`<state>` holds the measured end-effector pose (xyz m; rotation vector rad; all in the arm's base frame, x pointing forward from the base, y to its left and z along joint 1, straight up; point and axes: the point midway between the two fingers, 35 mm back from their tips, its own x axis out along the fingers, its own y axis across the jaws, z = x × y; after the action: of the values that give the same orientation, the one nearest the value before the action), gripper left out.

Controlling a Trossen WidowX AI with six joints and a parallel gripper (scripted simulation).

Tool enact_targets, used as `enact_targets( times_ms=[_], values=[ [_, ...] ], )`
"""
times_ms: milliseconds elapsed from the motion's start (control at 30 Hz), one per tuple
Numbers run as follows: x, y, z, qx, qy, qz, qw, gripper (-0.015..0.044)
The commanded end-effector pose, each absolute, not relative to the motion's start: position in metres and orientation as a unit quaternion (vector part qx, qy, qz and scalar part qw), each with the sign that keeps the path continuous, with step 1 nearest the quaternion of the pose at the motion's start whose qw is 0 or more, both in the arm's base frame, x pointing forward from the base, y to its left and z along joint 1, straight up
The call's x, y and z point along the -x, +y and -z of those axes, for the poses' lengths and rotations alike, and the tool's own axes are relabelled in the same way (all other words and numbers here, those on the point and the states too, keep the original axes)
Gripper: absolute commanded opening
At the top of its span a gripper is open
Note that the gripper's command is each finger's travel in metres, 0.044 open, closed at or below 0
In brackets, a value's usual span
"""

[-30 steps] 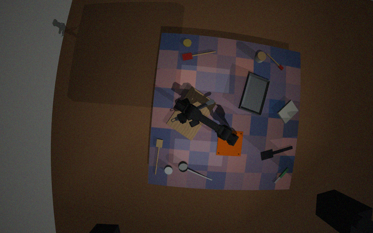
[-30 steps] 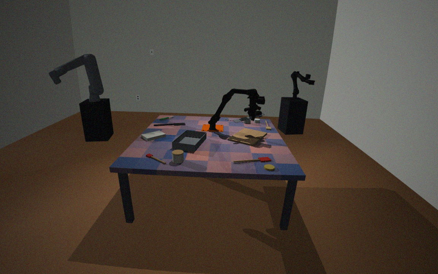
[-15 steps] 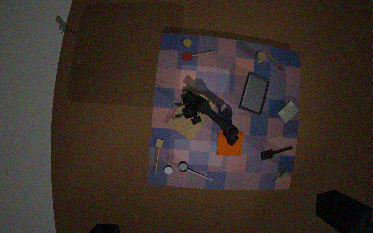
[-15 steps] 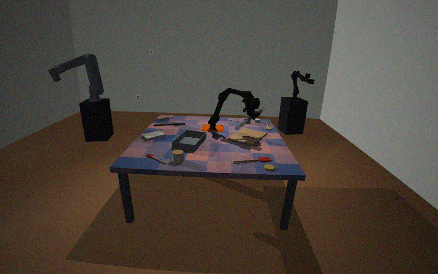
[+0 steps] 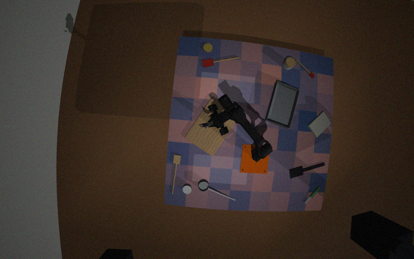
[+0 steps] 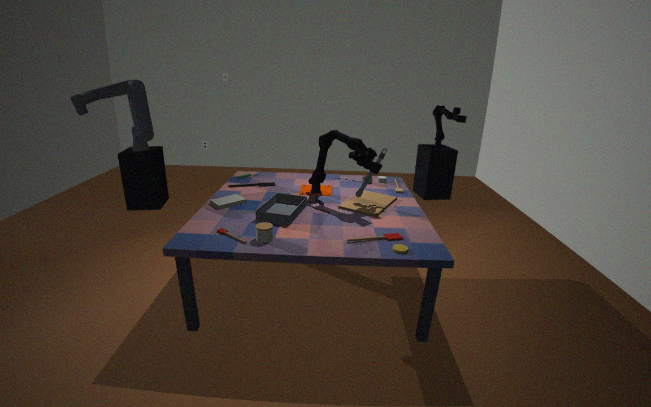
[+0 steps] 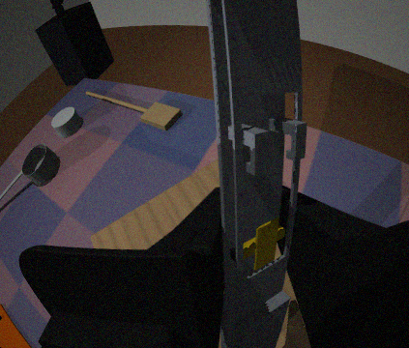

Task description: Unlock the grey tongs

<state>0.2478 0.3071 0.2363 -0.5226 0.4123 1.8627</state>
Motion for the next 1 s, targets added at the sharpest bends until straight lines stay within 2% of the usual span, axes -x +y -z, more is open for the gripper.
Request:
enact_targets(
  times_ms=[0,167,967],
  values=[
    [-0.248,0.299,-0.248,0.186,0.13,-0.798,0.558,-0.015],
    [-0.248,0.29,-0.258,0.151,0.088,-0.807,0.565,-0.015],
    [-0.248,0.29,-0.258,0.151,0.088,-0.807,0.565,-0.015]
  ],
)
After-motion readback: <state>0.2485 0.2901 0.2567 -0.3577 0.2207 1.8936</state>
